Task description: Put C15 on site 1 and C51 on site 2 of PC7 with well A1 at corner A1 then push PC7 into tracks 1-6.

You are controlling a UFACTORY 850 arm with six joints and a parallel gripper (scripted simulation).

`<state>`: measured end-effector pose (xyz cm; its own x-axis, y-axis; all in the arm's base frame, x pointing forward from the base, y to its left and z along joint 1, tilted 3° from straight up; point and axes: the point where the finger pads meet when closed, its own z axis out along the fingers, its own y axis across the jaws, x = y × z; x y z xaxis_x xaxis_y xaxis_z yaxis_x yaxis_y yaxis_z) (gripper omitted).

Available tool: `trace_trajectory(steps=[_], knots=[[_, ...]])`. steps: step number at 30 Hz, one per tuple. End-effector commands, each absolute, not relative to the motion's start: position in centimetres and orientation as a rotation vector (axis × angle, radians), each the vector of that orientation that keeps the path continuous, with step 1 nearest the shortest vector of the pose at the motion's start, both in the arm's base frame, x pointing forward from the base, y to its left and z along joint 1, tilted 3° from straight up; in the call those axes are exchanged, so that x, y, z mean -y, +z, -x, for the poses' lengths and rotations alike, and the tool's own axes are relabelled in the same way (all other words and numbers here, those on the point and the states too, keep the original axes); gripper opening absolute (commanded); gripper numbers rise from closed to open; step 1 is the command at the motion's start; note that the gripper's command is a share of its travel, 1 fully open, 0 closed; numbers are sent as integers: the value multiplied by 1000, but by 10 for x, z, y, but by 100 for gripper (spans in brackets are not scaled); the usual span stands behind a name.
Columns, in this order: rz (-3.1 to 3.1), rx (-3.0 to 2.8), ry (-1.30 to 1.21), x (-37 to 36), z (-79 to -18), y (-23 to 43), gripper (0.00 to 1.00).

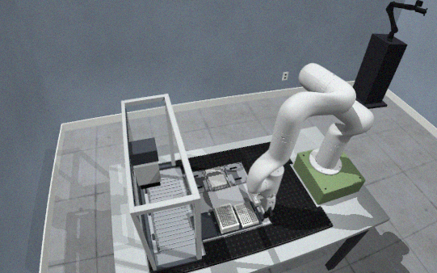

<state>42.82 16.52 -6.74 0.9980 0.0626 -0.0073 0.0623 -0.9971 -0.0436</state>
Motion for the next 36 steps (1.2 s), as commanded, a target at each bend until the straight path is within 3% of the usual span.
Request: trace_trajectory(steps=[1, 36], knots=[[3095, 97, 3, -166, -432, -67, 82], [3095, 97, 2, -168, -463, -67, 82]])
